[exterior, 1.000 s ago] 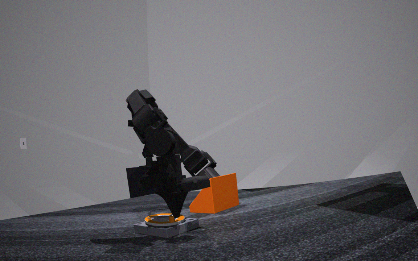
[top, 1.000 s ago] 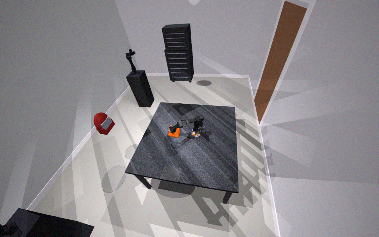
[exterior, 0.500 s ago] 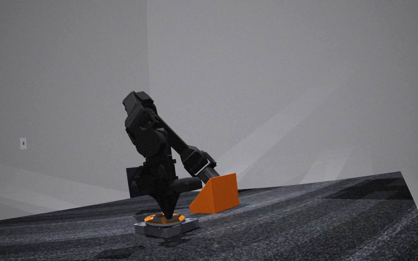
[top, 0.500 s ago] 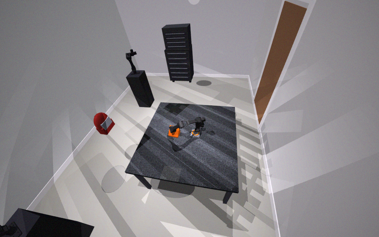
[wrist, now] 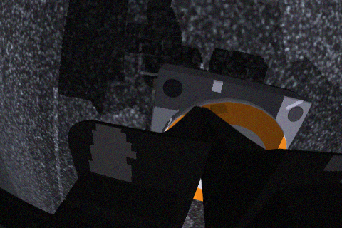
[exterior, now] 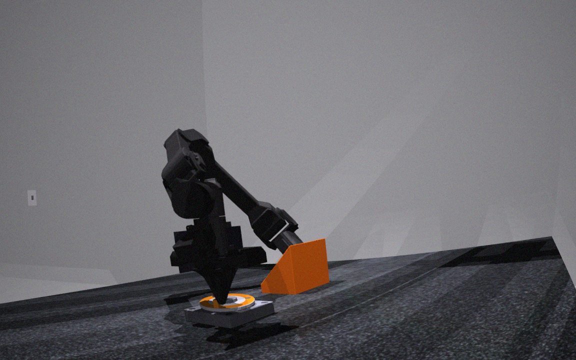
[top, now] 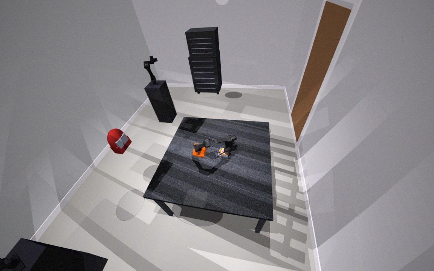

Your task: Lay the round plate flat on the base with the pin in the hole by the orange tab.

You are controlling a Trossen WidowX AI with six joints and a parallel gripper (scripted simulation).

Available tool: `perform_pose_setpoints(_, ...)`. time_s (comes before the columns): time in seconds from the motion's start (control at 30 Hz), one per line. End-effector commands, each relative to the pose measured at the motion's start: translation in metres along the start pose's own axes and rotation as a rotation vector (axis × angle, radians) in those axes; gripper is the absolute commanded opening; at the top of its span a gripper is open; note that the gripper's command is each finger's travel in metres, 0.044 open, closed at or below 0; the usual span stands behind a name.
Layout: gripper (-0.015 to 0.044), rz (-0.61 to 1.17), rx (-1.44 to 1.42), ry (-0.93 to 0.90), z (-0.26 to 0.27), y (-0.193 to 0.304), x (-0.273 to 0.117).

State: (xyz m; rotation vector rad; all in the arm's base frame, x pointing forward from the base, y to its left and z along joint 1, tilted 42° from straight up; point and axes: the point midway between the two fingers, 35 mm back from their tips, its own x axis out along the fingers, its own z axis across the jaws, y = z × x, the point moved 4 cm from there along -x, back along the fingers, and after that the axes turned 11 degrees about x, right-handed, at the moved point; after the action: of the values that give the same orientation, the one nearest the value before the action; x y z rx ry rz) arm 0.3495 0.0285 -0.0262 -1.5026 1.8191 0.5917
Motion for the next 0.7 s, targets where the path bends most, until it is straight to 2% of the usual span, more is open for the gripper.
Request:
perform_pose_setpoints(0.0, 0.0000, -0.002, 0.000, 0.003, -0.006, -0.005, -0.001)
perform_pose_setpoints(0.67, 0.0000, -0.003, 0.000, 0.004, -0.026, -0.013, -0.002)
